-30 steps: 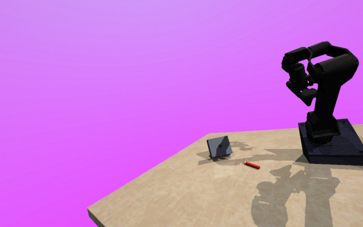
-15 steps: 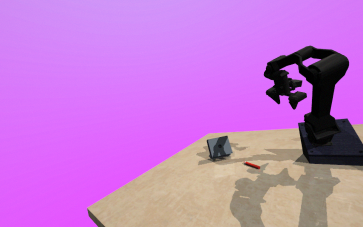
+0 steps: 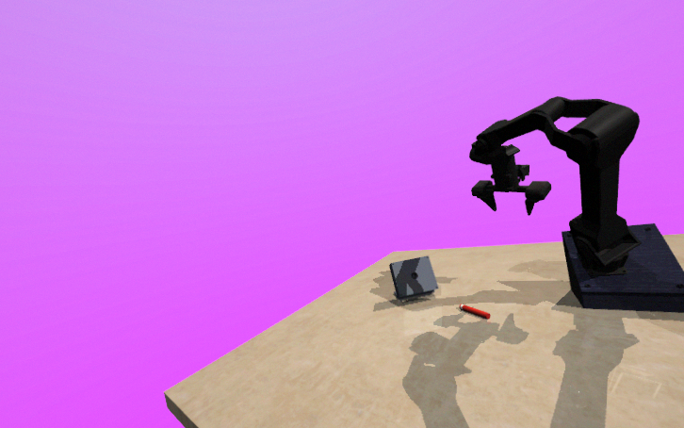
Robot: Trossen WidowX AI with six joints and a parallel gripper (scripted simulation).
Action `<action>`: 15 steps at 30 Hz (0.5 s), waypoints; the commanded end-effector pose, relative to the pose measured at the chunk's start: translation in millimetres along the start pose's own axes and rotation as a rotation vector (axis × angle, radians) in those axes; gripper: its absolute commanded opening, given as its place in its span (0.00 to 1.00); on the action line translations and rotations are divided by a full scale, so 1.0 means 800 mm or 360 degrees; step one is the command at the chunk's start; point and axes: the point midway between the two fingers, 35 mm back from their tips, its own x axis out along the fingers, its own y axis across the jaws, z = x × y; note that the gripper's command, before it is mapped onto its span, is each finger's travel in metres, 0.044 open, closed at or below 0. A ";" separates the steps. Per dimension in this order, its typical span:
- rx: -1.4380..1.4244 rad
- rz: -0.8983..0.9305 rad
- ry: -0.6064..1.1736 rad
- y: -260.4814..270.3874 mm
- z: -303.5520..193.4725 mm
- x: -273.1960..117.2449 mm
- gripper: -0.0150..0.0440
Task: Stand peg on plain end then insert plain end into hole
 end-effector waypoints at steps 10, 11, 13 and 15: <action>-0.0698 0.0051 0.0175 0.041 -0.081 0.015 1.00; -0.0749 0.0056 0.0191 0.043 -0.088 0.016 1.00; -0.0852 0.0067 0.0225 0.047 -0.103 0.018 1.00; -0.0955 0.0077 0.0259 0.051 -0.117 0.021 1.00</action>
